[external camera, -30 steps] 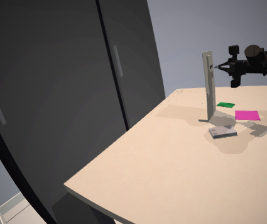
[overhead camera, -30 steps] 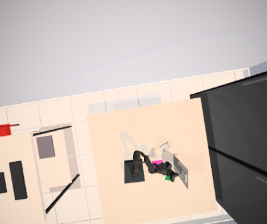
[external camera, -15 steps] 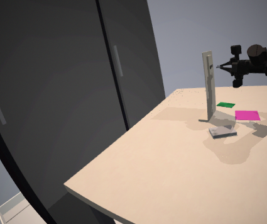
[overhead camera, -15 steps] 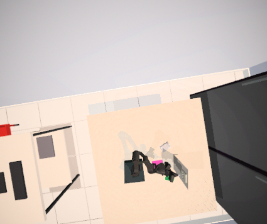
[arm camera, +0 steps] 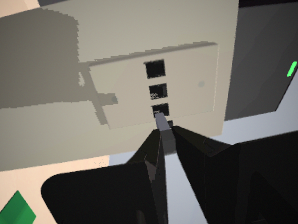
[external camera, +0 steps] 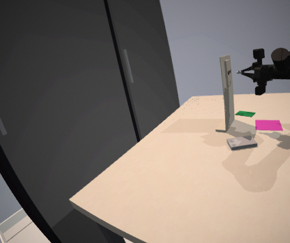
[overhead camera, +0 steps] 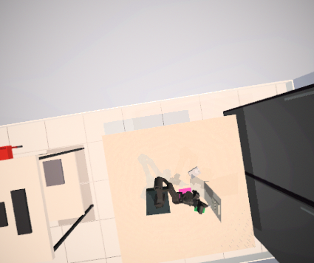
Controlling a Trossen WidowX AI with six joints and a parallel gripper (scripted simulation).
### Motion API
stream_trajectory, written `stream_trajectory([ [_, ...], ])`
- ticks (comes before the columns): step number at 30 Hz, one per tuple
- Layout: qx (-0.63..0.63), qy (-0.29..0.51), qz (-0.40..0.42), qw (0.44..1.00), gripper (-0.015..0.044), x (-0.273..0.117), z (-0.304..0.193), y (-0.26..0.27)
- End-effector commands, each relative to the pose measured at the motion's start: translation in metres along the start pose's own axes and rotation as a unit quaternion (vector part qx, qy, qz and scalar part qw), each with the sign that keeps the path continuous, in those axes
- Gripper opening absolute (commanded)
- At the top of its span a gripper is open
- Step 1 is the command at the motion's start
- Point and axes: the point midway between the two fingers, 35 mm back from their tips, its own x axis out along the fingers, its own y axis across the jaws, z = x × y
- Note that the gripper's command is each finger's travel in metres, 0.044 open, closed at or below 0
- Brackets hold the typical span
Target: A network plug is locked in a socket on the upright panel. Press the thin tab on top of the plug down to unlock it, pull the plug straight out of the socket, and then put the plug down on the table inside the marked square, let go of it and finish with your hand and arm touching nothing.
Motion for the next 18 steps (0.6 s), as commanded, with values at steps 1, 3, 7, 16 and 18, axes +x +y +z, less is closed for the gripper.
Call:
stream_trajectory([
  [1, -0.002, -0.002, 0.001, 1.0, 0.0, -0.003, -0.0002, 0.0003],
  [3, -0.002, -0.002, 0.001, 1.0, 0.0, -0.0041, -0.0007, 0.0003],
  [7, -0.002, -0.002, 0.001, 1.0, 0.0, -0.0063, -0.0017, 0.0003],
  [16, -0.002, -0.002, 0.001, 1.0, 0.0, -0.0114, -0.004, 0.0003],
  [18, -0.002, -0.002, 0.001, 1.0, 0.0, -0.0125, -0.0045, 0.0003],
])
